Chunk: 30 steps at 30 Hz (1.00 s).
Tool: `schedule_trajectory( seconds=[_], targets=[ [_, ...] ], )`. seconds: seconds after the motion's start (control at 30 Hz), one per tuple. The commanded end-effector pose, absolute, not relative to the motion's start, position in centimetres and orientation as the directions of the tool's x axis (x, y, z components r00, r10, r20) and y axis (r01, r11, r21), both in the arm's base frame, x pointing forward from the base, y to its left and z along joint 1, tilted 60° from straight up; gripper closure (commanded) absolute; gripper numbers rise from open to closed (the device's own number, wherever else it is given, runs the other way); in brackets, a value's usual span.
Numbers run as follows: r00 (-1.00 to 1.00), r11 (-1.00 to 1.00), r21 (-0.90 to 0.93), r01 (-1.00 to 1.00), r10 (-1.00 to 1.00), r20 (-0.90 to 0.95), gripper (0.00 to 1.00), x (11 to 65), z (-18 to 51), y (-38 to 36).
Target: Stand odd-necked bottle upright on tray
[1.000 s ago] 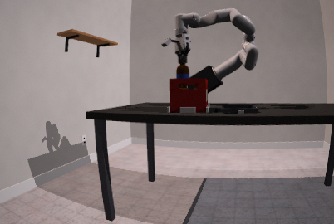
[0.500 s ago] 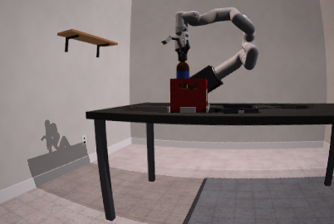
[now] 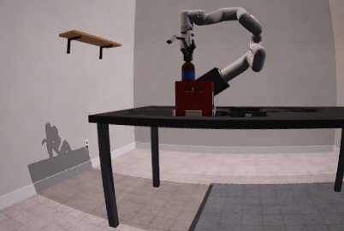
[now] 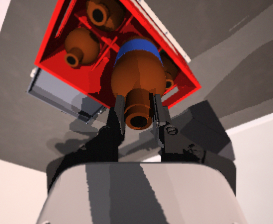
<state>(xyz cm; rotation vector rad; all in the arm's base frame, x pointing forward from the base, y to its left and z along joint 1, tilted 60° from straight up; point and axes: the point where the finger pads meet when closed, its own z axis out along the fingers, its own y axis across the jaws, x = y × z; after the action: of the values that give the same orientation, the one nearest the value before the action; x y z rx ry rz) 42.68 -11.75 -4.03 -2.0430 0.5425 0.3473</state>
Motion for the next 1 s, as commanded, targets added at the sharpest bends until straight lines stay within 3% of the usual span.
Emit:
schedule_trajectory(
  seconds=[0.0,0.97],
  targets=[
    [0.861,-0.443,-0.739,-0.507,-0.239,-0.448,1.00,42.77,-3.85,-12.09],
    [0.861,-0.443,-0.739,-0.507,-0.239,-0.448,1.00,42.78,-3.62,-12.48]
  ],
)
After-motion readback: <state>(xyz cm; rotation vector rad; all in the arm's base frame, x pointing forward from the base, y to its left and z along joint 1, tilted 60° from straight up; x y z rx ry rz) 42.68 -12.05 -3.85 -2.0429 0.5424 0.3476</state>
